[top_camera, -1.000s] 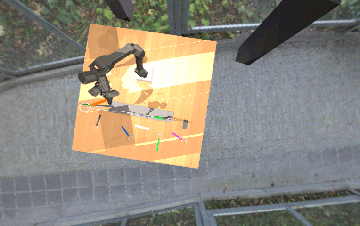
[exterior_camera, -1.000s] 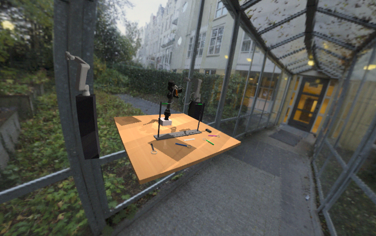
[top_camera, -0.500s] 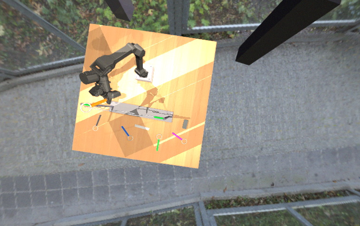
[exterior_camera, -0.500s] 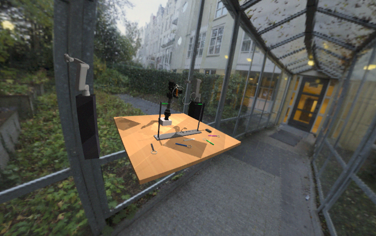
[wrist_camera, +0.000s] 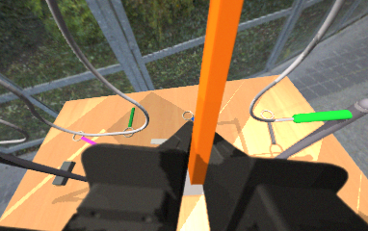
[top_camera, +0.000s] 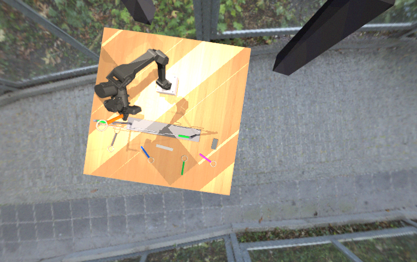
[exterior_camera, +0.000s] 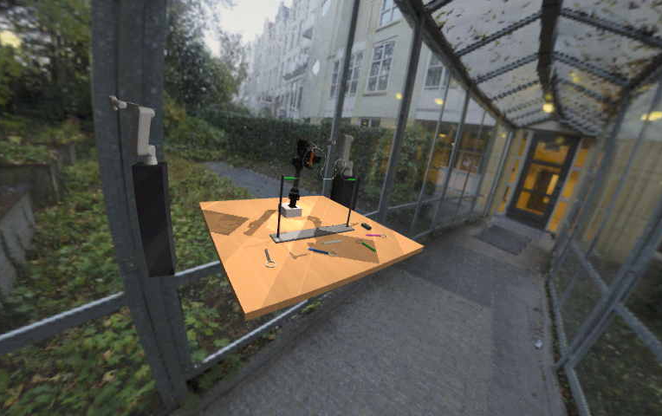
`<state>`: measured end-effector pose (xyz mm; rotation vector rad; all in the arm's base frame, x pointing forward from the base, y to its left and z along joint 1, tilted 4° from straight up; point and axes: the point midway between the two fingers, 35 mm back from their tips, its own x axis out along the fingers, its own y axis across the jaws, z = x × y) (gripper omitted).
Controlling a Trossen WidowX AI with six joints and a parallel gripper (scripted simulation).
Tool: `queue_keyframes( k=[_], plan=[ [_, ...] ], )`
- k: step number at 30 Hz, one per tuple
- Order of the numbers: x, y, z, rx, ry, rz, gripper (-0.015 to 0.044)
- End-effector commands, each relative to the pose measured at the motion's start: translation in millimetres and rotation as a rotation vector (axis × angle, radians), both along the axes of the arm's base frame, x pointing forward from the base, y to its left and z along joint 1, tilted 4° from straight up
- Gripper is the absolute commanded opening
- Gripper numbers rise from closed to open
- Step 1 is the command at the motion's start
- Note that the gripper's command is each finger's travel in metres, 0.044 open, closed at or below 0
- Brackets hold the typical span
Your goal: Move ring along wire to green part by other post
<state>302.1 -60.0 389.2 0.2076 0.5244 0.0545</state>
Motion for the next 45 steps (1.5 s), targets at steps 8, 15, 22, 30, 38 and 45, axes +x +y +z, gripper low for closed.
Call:
queue_keyframes(
  k=[8,15,22,30,38,45],
  plan=[
    [-1,-4,0,-0.14,-0.021,-0.003,-0.015],
    [-1,-6,-1,-0.227,-0.031,-0.005,-0.015],
    [-1,-9,-1,-0.313,-0.041,-0.006,-0.015],
    [0,-13,-1,-0.412,-0.053,-0.009,-0.015],
    [0,-16,0,-0.511,-0.064,-0.011,-0.015],
    [0,-19,1,-0.598,-0.075,-0.012,-0.015]
  ],
)
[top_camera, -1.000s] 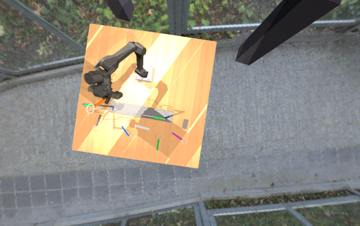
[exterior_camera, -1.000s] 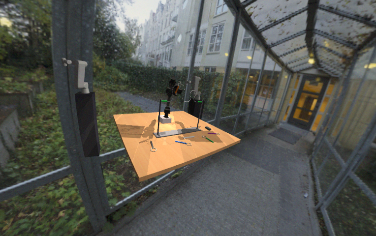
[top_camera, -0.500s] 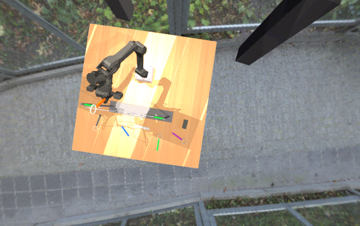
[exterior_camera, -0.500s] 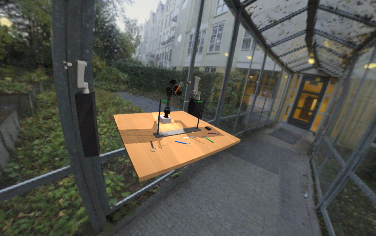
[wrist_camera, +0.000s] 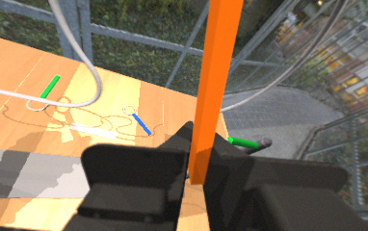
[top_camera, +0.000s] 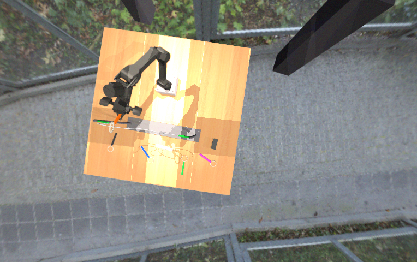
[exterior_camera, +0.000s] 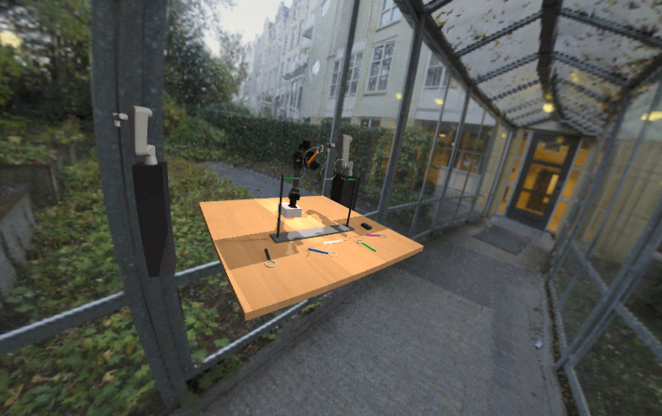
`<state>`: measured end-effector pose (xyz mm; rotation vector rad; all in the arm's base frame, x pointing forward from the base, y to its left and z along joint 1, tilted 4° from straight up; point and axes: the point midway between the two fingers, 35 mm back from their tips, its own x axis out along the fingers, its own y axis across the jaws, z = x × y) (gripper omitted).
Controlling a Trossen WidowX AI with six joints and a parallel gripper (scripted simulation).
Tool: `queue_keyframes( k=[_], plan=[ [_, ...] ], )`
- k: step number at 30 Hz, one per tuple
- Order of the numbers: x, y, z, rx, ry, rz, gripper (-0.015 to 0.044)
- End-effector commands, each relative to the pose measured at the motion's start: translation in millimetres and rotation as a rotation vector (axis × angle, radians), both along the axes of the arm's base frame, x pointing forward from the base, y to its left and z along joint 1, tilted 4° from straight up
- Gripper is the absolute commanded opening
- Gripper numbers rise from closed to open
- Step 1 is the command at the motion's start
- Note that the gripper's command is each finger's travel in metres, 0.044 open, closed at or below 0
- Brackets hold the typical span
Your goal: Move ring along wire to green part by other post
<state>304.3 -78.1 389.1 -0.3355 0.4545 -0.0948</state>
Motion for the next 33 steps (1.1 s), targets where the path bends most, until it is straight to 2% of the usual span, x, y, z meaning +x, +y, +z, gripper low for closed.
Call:
queue_keyframes(
  k=[1,33],
  plan=[
    [-2,-1,1,-0.053,-0.01,-0.002,-0.015],
    [-1,-12,8,-0.449,-0.056,-0.009,-0.015]
  ],
)
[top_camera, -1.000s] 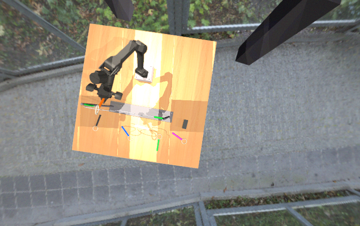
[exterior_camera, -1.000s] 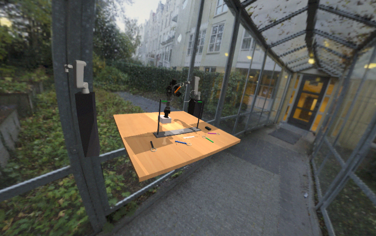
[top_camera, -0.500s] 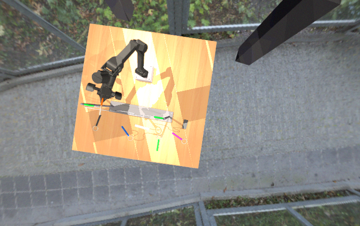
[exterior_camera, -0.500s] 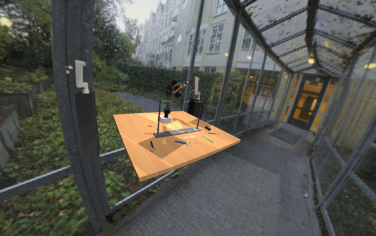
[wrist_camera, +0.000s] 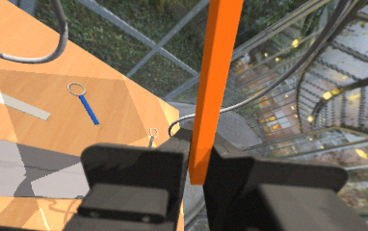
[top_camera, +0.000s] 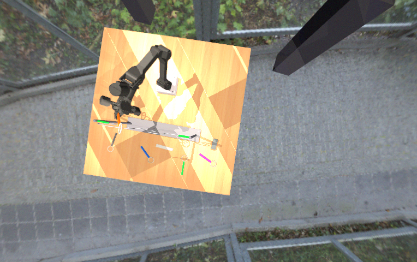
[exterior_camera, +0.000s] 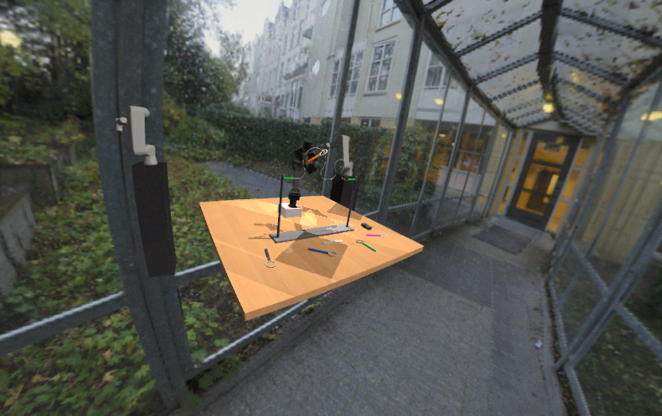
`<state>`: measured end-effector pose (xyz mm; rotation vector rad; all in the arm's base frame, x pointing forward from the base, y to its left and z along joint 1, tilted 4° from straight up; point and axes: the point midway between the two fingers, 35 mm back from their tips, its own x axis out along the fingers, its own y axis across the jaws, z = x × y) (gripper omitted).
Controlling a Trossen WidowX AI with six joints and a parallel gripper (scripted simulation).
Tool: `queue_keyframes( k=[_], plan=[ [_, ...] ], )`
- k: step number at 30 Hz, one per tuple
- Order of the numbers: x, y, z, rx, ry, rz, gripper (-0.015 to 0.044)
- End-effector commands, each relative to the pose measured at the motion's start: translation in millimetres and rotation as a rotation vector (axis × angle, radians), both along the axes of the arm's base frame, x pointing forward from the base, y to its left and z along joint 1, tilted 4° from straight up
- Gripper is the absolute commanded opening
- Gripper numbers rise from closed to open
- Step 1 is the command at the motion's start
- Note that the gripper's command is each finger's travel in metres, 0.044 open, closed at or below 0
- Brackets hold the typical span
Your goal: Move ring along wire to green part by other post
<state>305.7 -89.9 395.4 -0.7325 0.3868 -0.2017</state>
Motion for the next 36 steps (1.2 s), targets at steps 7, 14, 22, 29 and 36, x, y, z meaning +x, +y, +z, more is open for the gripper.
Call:
queue_keyframes(
  k=[7,14,22,29,36],
  plan=[
    [-2,-3,3,-0.126,-0.019,-0.004,-0.015],
    [-2,-5,6,-0.213,-0.028,-0.006,-0.015],
    [-2,-7,8,-0.312,-0.04,-0.008,-0.015],
    [-2,-8,11,-0.399,-0.049,-0.01,-0.015],
    [-1,-9,13,-0.486,-0.059,-0.011,-0.015]
  ],
)
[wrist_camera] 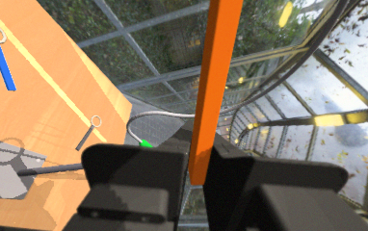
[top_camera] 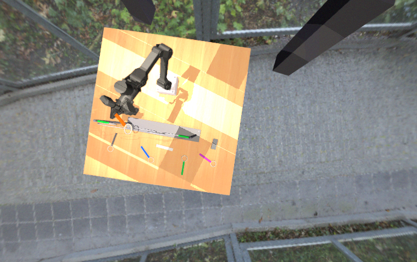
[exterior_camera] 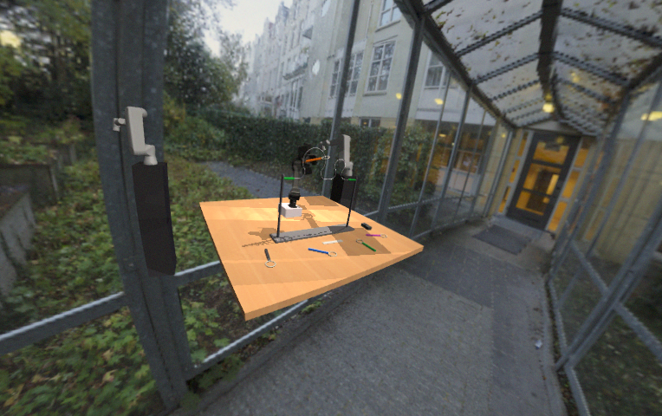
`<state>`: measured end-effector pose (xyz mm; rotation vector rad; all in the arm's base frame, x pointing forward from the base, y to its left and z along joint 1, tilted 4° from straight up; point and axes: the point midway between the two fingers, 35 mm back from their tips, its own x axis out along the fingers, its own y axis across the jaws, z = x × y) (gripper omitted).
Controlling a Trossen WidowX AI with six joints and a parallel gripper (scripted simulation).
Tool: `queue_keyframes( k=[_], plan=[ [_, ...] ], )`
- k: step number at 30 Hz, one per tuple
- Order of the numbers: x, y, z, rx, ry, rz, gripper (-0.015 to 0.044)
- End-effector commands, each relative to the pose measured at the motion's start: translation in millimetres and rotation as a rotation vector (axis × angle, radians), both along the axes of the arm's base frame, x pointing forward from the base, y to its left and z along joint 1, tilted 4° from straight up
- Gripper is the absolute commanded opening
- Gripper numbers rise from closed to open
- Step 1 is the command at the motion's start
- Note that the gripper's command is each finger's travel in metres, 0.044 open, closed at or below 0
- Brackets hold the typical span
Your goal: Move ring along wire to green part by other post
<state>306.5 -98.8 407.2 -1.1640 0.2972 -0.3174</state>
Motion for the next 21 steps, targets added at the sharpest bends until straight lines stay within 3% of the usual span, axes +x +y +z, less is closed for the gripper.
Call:
queue_keyframes(
  k=[1,21],
  plan=[
    [-2.4,-0.6,2.0,-0.051,-0.01,-0.005,-0.015],
    [-2.3,-2.8,10.0,-0.3,-0.037,-0.01,-0.015]
  ],
)
